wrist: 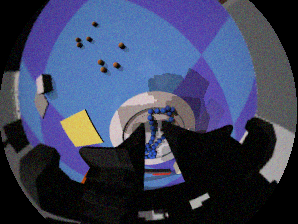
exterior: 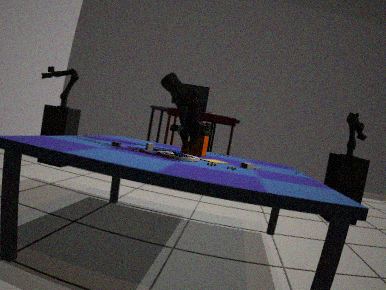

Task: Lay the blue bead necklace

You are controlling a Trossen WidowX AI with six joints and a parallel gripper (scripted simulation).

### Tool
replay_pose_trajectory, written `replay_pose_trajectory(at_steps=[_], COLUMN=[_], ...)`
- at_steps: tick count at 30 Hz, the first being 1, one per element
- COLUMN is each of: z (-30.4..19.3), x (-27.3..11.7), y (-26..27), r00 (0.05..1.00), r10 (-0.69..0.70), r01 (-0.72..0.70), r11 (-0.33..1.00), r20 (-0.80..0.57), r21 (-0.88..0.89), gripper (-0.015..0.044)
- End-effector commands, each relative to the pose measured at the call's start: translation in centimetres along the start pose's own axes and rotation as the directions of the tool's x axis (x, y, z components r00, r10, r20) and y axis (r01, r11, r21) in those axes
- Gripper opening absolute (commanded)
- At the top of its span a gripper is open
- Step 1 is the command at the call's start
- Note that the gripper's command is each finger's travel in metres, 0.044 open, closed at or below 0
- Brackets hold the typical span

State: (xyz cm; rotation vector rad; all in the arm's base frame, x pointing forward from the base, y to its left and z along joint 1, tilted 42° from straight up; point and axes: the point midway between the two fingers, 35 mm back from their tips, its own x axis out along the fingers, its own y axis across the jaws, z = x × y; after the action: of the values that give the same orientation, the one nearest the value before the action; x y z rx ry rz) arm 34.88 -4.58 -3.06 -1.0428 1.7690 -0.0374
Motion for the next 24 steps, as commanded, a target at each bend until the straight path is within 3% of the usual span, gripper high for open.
replay_pose_trajectory(at_steps=[1,24], z=[0.0,-0.2], x=[0.2,3.1], y=[0.0,0.1], r00=[1.0,1.0], r10=[-0.001,0.001], r01=[0.001,-0.001], r11=[1.0,1.0], r20=[0.002,-0.005], r21=[0.0,-0.01], gripper=[0.012,0.012])
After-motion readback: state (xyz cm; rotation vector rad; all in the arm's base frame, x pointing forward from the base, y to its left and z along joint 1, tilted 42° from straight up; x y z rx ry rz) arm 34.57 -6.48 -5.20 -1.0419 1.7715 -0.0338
